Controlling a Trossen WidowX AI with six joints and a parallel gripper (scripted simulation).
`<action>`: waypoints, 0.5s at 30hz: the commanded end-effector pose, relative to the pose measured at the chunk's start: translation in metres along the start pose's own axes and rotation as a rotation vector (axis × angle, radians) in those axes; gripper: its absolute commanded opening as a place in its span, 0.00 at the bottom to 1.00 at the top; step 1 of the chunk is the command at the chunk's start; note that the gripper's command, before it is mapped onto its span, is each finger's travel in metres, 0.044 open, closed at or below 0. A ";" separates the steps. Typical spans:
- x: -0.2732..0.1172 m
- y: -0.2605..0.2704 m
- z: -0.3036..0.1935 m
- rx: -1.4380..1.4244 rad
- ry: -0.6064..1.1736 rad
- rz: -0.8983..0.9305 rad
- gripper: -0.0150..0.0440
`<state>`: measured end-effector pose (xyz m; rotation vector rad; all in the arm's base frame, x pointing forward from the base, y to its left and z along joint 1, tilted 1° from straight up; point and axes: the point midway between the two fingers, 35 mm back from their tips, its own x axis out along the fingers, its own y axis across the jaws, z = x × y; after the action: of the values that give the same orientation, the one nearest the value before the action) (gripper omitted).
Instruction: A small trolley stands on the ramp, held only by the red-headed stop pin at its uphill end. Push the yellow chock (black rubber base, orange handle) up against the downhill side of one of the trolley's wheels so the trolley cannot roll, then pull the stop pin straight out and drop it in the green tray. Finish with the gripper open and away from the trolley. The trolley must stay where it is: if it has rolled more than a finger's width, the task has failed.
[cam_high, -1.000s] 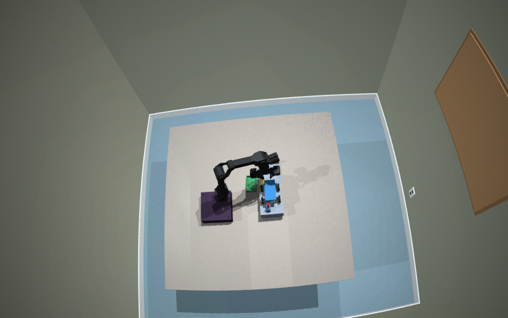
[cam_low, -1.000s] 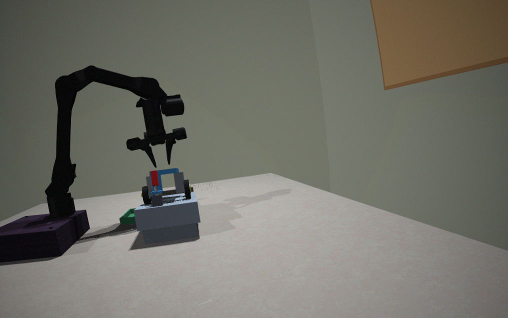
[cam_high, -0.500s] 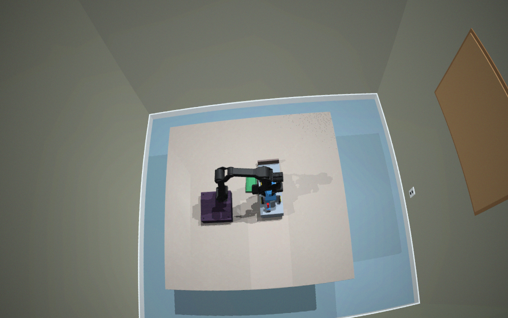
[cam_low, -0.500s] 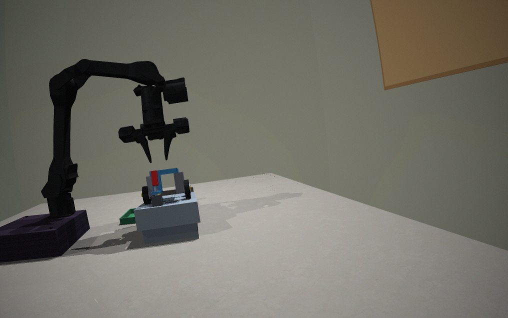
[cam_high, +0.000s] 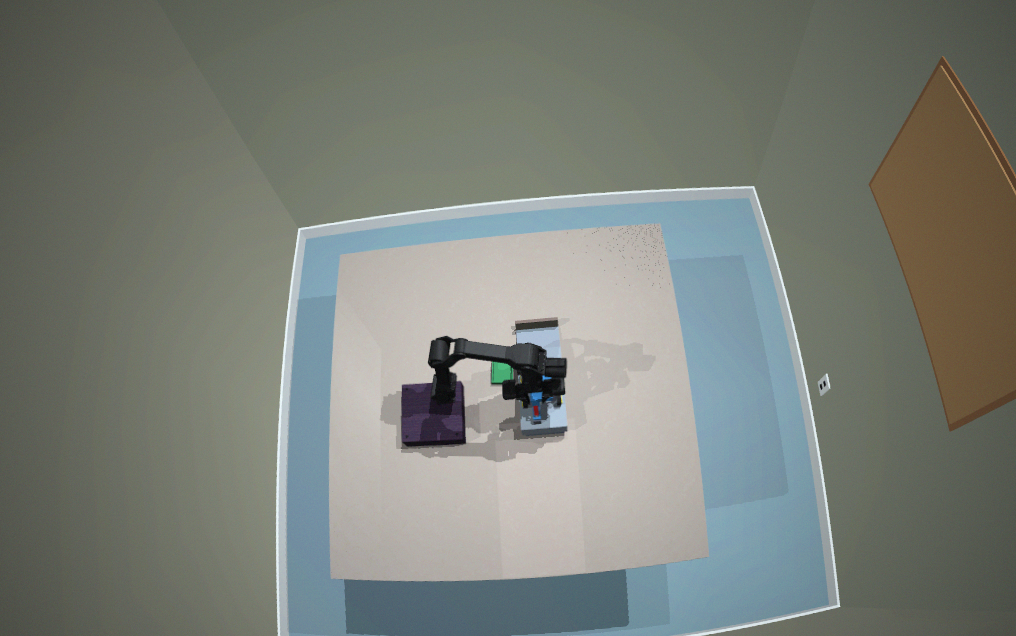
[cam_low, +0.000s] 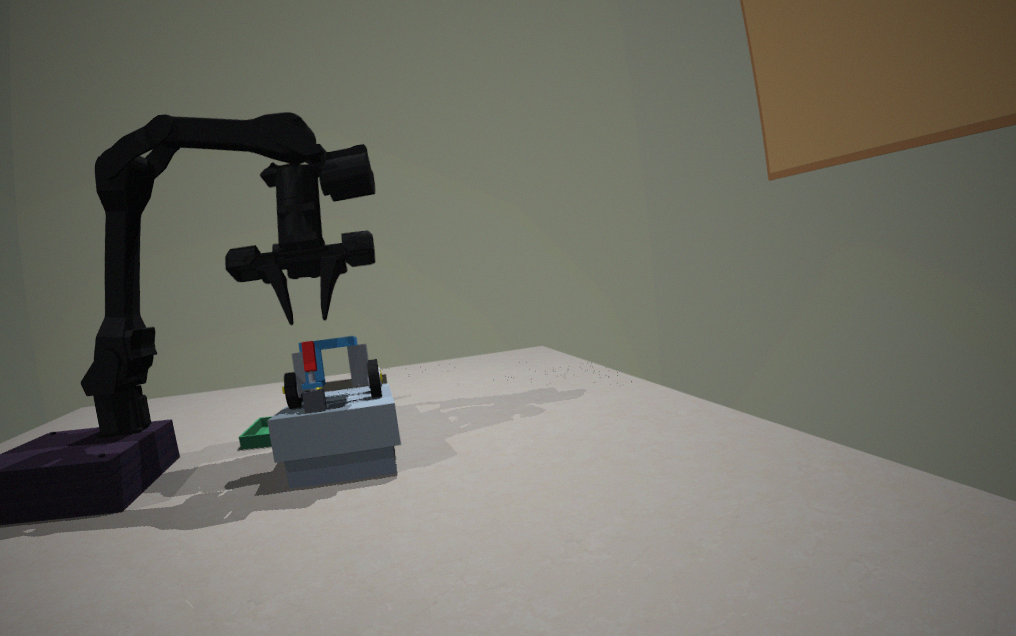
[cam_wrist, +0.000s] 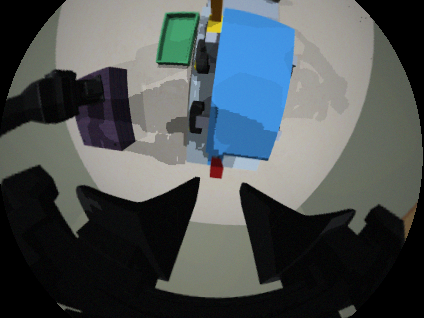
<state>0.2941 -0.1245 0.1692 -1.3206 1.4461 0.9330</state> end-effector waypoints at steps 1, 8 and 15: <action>0.008 0.002 0.000 -0.006 0.001 0.010 0.58; 0.018 0.002 0.000 -0.006 0.001 0.010 0.58; 0.026 0.003 0.000 -0.006 0.002 0.010 0.58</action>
<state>0.2936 -0.1311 0.1493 -1.3213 1.4480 0.9316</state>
